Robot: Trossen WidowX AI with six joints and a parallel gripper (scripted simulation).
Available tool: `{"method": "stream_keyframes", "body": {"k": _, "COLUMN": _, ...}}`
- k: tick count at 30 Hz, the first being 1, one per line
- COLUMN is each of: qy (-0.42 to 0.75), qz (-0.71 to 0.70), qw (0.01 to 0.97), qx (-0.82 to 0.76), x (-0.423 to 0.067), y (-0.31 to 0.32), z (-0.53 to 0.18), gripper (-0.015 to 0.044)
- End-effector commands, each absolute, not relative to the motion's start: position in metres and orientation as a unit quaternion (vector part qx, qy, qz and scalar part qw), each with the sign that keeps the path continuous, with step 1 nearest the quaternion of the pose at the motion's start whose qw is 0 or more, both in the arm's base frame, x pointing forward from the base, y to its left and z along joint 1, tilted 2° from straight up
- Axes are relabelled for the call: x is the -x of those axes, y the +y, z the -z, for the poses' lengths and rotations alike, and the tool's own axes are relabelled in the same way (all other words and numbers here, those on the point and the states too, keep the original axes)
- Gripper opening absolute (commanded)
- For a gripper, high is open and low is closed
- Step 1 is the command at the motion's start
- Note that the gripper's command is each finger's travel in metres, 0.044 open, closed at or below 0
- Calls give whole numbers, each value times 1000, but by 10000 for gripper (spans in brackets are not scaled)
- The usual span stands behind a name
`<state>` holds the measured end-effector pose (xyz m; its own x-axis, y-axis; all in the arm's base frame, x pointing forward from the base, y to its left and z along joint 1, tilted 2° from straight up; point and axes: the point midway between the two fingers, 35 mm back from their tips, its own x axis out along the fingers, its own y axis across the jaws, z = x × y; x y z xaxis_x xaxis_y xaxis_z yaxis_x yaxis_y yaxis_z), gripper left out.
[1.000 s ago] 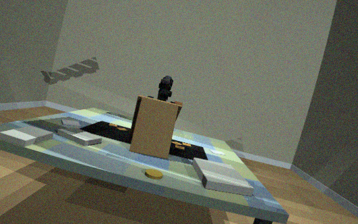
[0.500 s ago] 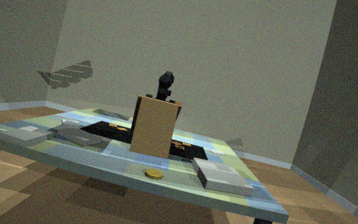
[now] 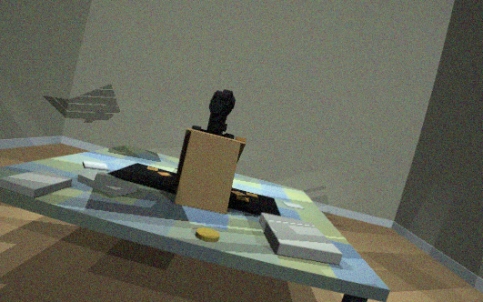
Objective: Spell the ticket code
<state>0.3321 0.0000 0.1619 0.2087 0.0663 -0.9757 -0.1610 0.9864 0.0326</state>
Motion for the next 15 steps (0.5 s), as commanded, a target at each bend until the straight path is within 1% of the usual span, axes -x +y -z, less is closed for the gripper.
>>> {"method": "stream_keyframes", "body": {"k": 1, "qy": 628, "qz": -74, "qw": 773, "qx": 42, "x": -333, "y": -1, "z": -163, "gripper": 0}}
{"method": "stream_keyframes", "body": {"k": 15, "qy": 628, "qz": -74, "qw": 774, "qx": 42, "x": -338, "y": 1, "z": -157, "gripper": 0}}
